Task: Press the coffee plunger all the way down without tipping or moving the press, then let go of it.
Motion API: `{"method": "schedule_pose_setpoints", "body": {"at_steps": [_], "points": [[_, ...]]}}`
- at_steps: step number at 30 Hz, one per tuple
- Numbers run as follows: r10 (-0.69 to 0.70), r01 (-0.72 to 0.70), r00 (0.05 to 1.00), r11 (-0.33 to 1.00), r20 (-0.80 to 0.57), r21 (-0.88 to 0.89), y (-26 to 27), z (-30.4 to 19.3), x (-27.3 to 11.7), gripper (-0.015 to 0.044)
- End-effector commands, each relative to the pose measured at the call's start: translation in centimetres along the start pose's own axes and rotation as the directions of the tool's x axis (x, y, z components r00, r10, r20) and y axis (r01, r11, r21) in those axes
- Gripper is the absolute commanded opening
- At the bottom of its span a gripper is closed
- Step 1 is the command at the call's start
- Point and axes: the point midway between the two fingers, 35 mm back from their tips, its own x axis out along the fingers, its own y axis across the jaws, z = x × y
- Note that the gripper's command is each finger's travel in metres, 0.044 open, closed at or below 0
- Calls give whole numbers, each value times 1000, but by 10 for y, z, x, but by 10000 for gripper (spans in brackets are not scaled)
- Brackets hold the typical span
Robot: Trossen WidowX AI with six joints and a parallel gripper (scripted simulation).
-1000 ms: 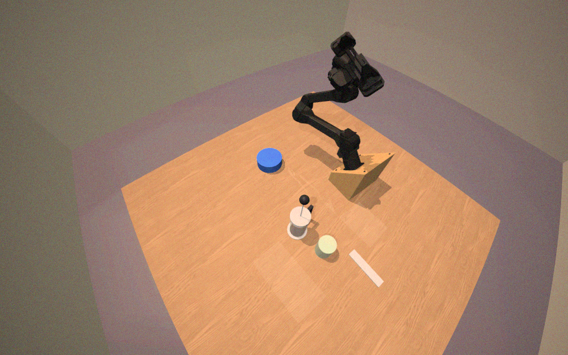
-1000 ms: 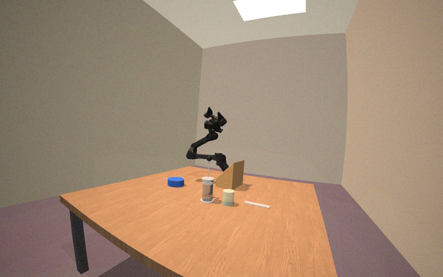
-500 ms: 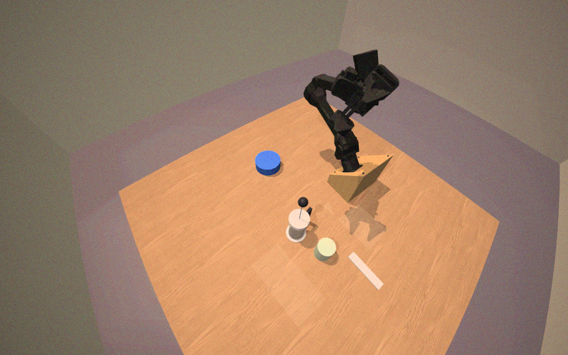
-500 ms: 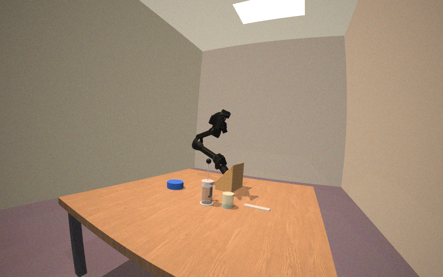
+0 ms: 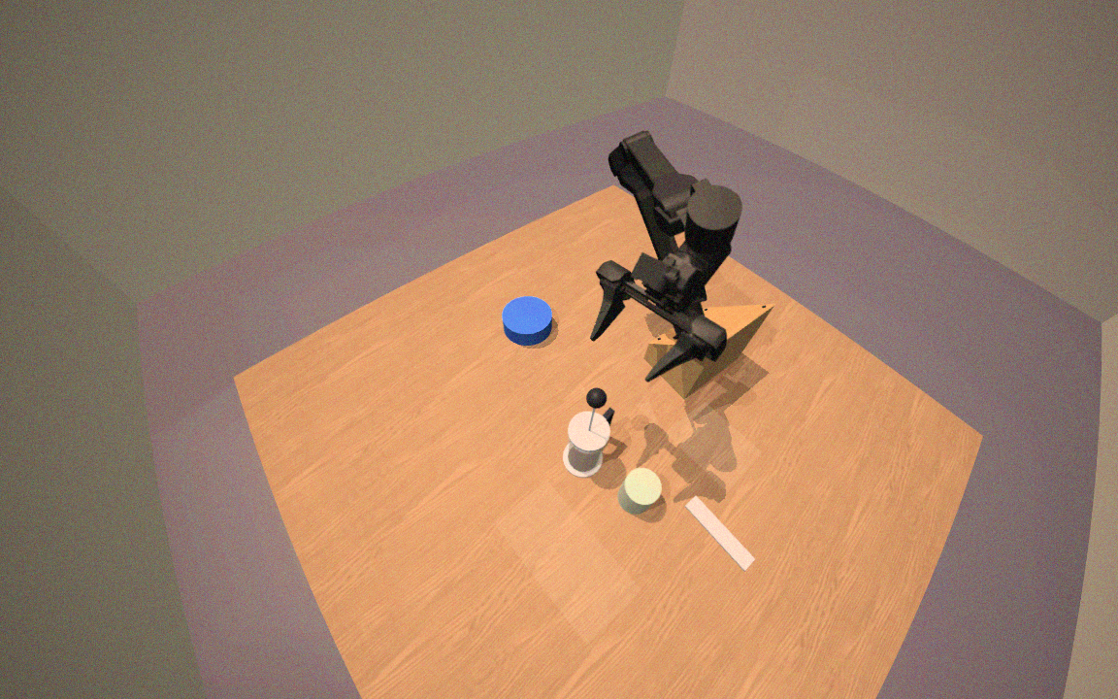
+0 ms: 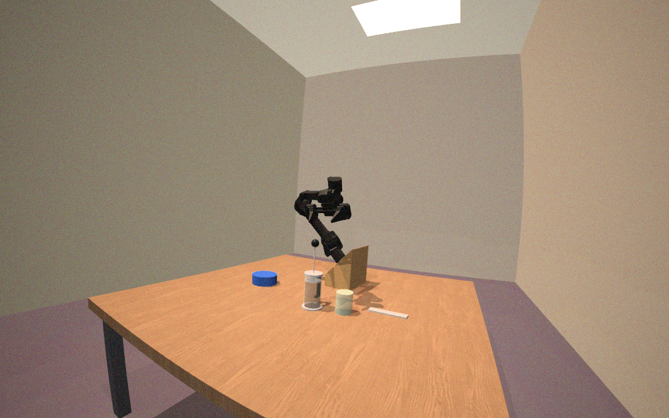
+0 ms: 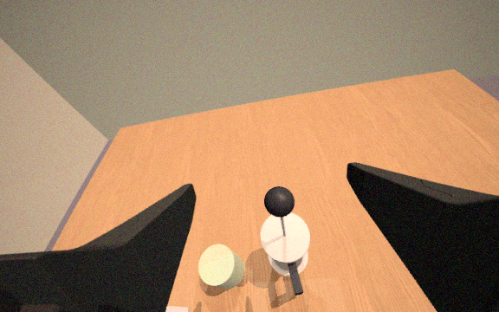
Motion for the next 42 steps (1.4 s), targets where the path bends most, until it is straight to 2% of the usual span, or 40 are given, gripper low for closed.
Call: {"method": "schedule_pose_setpoints", "body": {"at_steps": [1, 5, 36, 42], "points": [[-24, 21, 999, 997, -39, -77, -5, -33, 18, 440], [-25, 22, 999, 997, -37, -78, -8, -52, 24, 440], [-29, 27, 999, 997, -35, -75, -10, -53, 63, 440], [-29, 27, 999, 997, -35, -75, -10, -53, 63, 282]]}}
